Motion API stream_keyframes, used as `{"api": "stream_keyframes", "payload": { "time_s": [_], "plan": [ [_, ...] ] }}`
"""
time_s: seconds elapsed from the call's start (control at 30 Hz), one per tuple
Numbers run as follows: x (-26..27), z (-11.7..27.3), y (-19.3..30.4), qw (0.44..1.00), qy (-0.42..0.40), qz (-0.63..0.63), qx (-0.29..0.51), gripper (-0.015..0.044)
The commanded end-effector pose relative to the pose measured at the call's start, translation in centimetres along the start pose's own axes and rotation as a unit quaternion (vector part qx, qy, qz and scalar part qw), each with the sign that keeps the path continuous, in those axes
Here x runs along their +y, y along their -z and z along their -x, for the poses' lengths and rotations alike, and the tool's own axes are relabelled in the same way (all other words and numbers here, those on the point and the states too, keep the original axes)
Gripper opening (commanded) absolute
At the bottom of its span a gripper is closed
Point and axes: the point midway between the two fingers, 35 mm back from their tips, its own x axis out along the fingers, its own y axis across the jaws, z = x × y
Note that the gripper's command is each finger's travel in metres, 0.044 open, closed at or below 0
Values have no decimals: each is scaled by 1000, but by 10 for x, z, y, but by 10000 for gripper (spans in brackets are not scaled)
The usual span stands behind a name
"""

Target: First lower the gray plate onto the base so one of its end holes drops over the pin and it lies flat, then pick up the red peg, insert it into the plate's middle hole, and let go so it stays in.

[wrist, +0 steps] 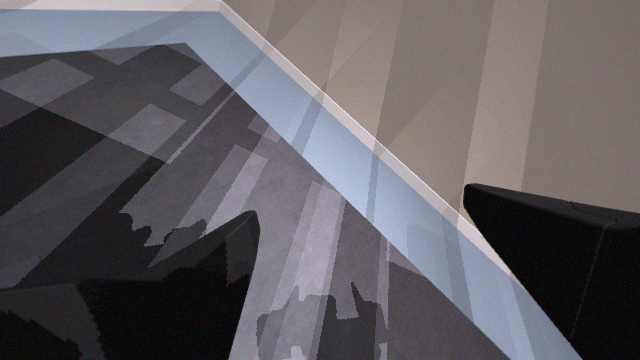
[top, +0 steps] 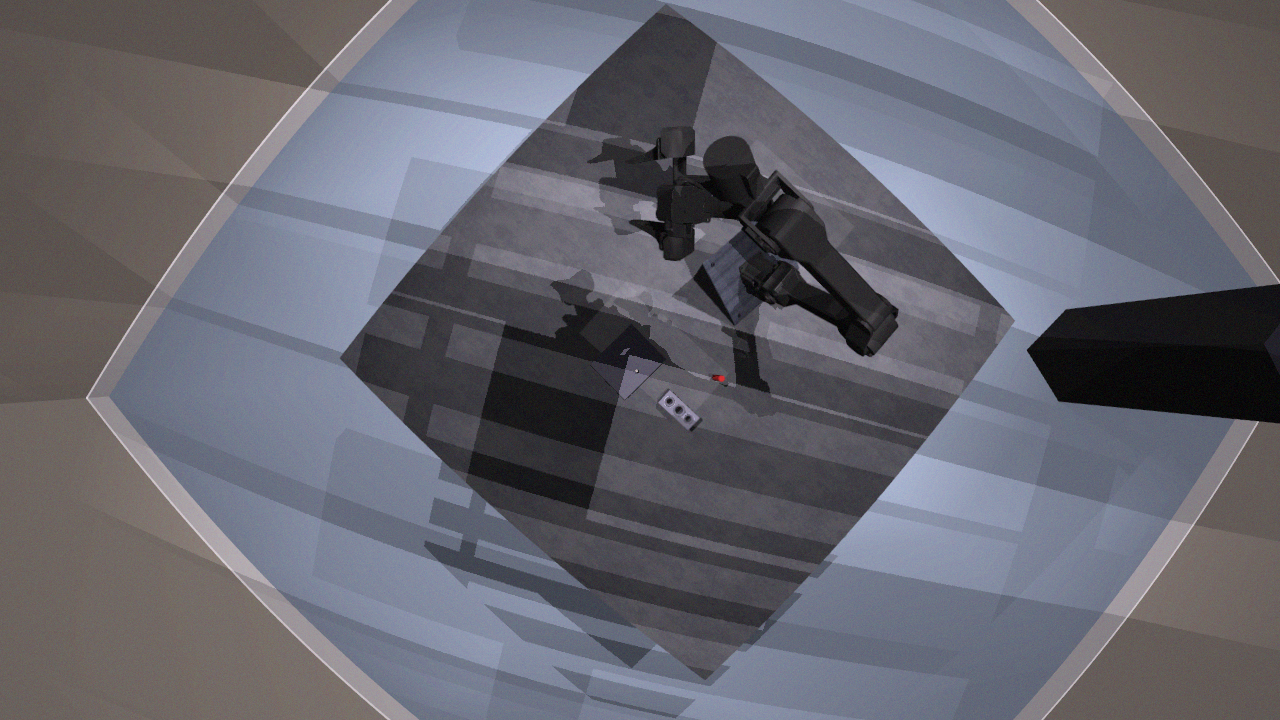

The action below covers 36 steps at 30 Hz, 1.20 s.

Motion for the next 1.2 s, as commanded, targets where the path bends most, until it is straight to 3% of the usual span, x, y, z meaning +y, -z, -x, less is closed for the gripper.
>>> {"api": "stream_keyframes", "payload": {
  "time_s": [0.0, 0.13, 0.33, 0.6, 0.87, 1.17],
  "plan": [
    [57, -17, -19, 991, -65, 116, 18, 440],
    [118, -27, -29, 963, -134, 233, 29, 440],
    [223, -30, -30, 870, -255, 421, 32, 440],
    [352, -4, 1, 679, -393, 620, 11, 440],
    [442, 41, 49, 459, -517, 722, -30, 440],
    [448, 44, 55, 442, -525, 727, -35, 440]
  ]
}}
